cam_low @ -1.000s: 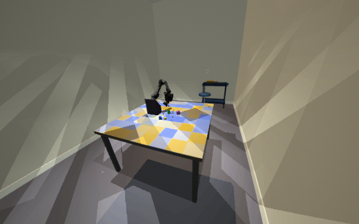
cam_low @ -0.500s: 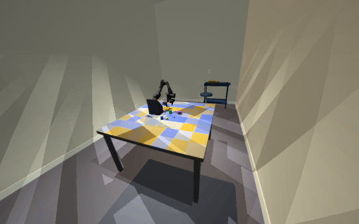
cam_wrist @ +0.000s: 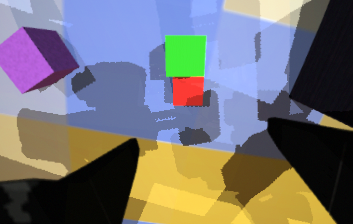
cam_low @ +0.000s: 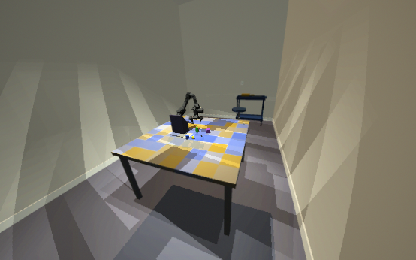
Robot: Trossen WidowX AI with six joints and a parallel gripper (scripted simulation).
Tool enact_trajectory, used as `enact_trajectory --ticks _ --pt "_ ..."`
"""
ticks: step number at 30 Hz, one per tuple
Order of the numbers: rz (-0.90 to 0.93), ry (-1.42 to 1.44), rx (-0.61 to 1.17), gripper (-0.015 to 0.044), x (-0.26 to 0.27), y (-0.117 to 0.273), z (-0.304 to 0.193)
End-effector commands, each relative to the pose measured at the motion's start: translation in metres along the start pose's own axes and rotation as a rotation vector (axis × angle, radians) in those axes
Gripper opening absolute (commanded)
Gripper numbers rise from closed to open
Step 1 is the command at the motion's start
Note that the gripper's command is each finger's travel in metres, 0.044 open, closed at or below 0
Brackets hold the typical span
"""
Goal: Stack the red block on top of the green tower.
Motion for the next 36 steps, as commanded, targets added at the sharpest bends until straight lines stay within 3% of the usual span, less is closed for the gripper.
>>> enact_trajectory --ticks 1,11,21,36 --pt "0.003 -0.161 -0.029 0.044 0.001 -0.001 0.002" --pt "0.003 -0.168 -0.03 0.044 0.004 -0.002 0.002" --pt "0.003 -0.169 -0.028 0.044 0.004 -0.045 0.003" --pt "0.002 -0.169 -0.029 0.044 0.004 -0.059 0.004"
Point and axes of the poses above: the point midway between the two fingers, 35 mm back from their tips, its own y axis back along the fingers, its own x axis across the jaws, z = x × y, the point moved 10 cm from there along y, back along the fingers, and after that the axes turned 9 degrees about y, right-handed, at the moved point
